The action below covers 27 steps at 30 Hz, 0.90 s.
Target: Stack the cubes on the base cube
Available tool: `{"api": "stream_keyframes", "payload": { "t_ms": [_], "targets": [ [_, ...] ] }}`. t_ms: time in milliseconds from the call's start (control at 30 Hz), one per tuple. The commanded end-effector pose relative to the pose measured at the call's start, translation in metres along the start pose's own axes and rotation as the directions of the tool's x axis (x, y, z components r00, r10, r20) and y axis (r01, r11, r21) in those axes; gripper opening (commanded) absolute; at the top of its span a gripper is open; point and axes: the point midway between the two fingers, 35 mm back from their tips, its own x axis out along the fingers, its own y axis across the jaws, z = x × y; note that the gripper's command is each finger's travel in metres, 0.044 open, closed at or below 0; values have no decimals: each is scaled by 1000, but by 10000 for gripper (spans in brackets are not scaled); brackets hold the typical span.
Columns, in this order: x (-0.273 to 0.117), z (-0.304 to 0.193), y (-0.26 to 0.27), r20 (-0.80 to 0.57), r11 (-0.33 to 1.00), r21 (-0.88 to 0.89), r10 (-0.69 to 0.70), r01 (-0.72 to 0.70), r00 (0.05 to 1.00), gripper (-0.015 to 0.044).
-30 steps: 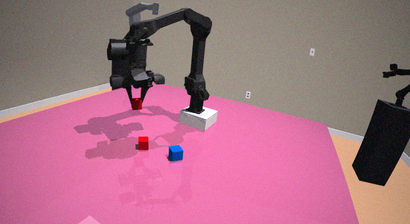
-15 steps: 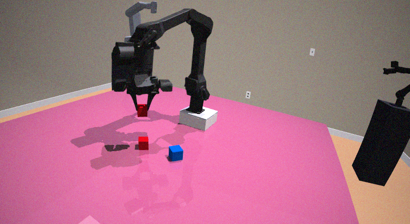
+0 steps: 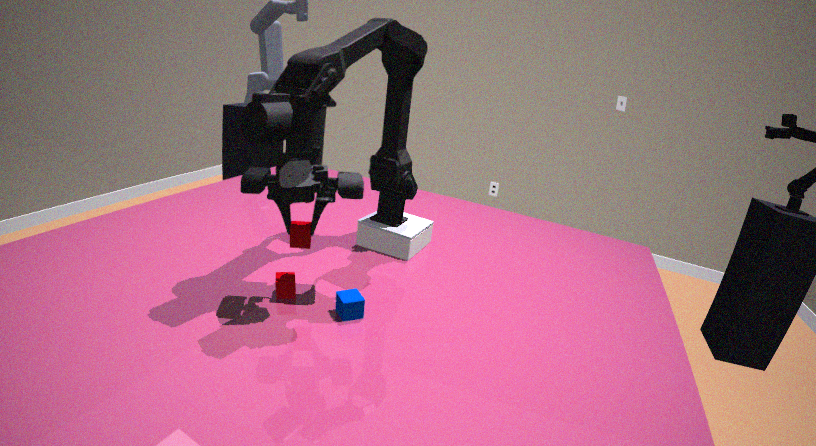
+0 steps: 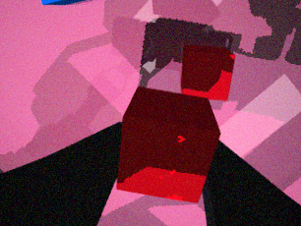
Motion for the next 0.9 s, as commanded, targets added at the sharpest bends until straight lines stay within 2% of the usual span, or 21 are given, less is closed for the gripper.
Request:
{"api": "stream_keyframes", "payload": {
  "t_ms": [0, 867],
  "targets": [
    [4, 6, 10, -2, 999, 41, 6, -6, 1000, 105],
    [21, 48, 83, 2, 942, 336, 15, -15, 1000, 105]
  ]
}}
